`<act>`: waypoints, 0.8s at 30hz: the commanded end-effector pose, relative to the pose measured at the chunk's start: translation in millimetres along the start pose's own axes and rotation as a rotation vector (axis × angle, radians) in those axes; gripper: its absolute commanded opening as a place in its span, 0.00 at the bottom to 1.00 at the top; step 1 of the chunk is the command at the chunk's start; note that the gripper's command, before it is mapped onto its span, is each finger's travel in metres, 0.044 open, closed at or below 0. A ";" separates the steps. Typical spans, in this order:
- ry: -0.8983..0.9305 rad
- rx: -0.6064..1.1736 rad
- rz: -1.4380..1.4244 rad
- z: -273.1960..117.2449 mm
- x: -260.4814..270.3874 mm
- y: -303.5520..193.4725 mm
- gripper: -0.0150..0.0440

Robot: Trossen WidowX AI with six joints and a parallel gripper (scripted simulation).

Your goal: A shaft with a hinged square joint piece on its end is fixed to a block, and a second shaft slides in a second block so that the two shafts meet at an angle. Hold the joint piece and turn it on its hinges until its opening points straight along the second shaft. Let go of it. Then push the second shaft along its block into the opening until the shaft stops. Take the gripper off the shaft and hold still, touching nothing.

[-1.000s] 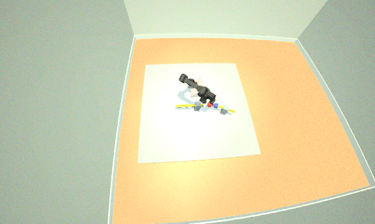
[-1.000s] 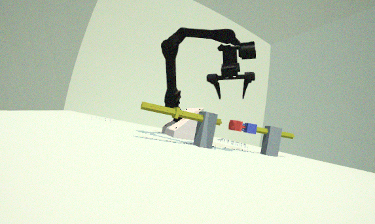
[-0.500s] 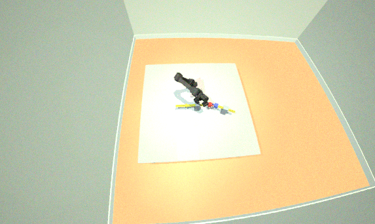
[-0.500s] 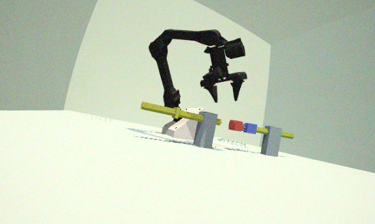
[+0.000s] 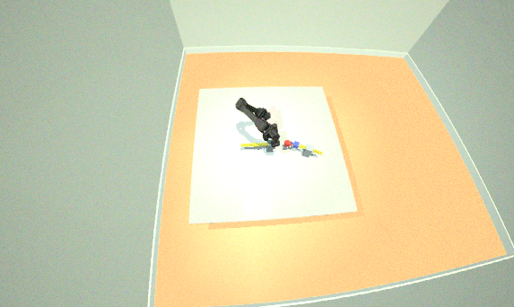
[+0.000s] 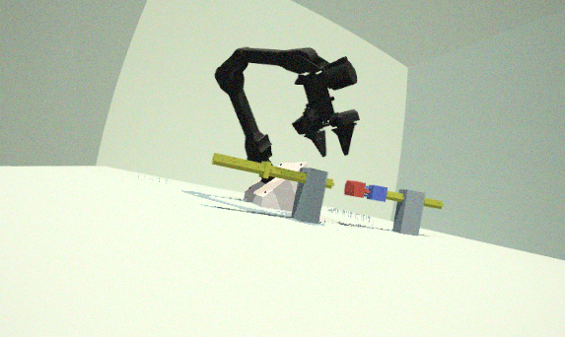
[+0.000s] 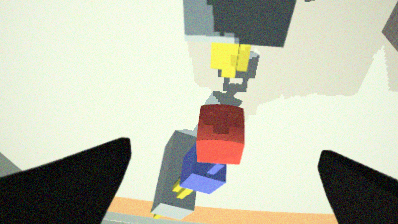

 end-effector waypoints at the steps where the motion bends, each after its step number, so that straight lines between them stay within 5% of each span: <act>1: 0.001 0.008 0.012 -0.7 -0.5 0.7 1.00; 24: -0.024 -0.202 -0.583 -70.8 32.9 127.6 1.00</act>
Point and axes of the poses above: the point midway between the two fingers, 35 mm back from their tips, its own z axis out along the fingers, its own x axis across the jaws, y = z × x, the point moved 3 cm from there along -z, back along the fingers, and after that the axes turned 7 degrees about z, right-handed, at the moved point
